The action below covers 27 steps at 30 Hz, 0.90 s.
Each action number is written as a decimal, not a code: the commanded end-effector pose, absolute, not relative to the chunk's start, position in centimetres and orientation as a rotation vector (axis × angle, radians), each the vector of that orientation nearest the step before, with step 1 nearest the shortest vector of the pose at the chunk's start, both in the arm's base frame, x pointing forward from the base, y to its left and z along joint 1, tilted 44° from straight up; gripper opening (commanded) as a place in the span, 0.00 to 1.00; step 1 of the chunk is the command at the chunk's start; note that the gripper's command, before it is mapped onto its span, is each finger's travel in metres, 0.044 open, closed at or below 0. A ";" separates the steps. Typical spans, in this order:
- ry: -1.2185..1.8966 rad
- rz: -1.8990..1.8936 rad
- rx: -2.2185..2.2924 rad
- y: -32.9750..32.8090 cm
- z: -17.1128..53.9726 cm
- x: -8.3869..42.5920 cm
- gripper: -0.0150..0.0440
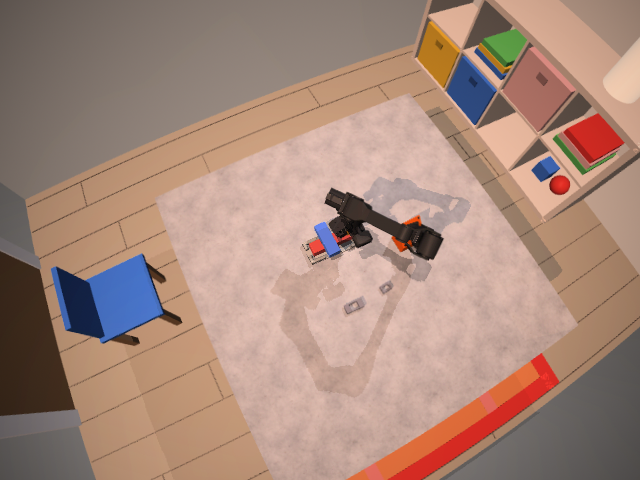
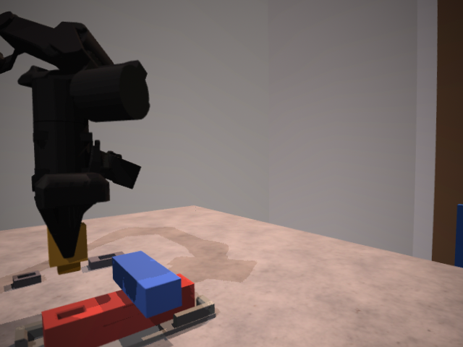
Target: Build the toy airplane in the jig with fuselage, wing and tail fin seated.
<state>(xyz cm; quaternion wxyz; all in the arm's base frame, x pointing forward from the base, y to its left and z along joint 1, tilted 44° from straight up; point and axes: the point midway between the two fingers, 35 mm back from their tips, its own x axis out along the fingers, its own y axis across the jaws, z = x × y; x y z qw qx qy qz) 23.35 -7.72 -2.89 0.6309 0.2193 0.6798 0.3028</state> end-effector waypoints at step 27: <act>1.546 0.706 0.490 -8.8 -4.7 23.2 0.36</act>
